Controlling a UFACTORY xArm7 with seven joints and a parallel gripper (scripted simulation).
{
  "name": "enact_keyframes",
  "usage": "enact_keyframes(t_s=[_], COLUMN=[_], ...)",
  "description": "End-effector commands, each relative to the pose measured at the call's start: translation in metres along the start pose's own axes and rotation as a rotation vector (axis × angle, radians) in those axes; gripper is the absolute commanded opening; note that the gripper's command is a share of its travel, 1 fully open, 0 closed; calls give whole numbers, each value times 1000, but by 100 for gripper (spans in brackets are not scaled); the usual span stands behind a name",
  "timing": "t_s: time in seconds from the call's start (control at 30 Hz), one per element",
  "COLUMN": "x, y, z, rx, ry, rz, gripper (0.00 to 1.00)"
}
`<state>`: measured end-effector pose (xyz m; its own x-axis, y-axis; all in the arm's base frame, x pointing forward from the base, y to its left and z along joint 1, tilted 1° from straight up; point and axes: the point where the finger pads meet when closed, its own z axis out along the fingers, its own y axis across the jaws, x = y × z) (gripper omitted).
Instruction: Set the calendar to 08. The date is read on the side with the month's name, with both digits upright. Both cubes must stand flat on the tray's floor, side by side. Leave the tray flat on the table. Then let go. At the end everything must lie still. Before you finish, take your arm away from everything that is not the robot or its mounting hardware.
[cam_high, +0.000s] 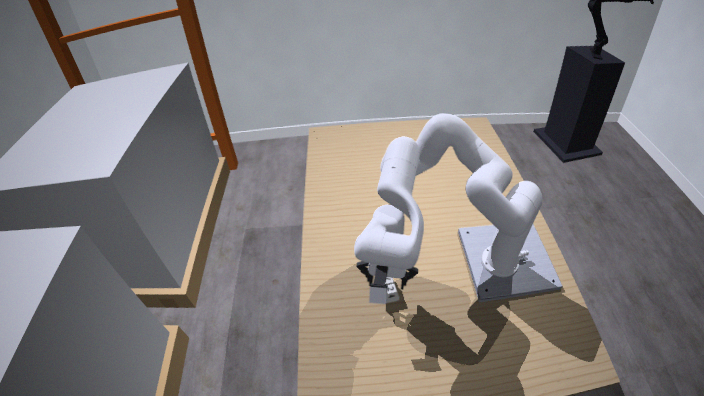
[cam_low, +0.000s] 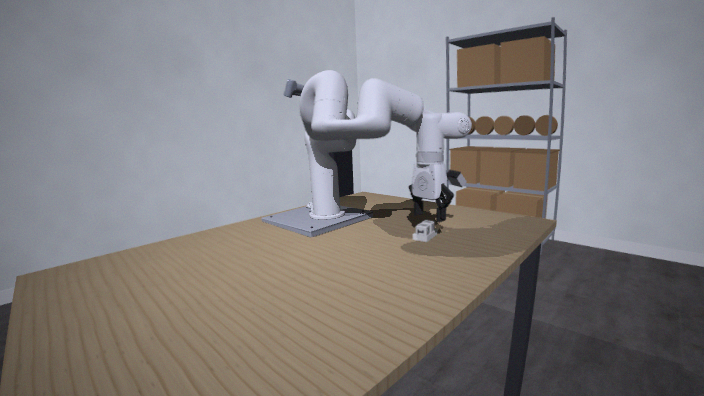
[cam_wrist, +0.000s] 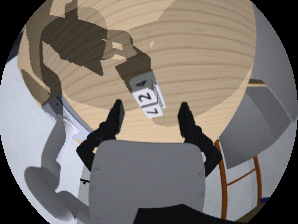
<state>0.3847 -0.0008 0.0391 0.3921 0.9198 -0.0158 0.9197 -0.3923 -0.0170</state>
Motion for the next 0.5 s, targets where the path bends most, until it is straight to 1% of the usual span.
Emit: enact_keyframes(t_s=[0.0, 0.27, 0.37, 0.47], x=[-4, -5, -5, -9], y=[23, 27, 29, 48], z=[-1, -1, -1, -1], rx=[2, 2, 2, 2], ry=[3, 3, 3, 3], rz=[-65, -112, -221, -239], gripper=[100, 100, 100, 100])
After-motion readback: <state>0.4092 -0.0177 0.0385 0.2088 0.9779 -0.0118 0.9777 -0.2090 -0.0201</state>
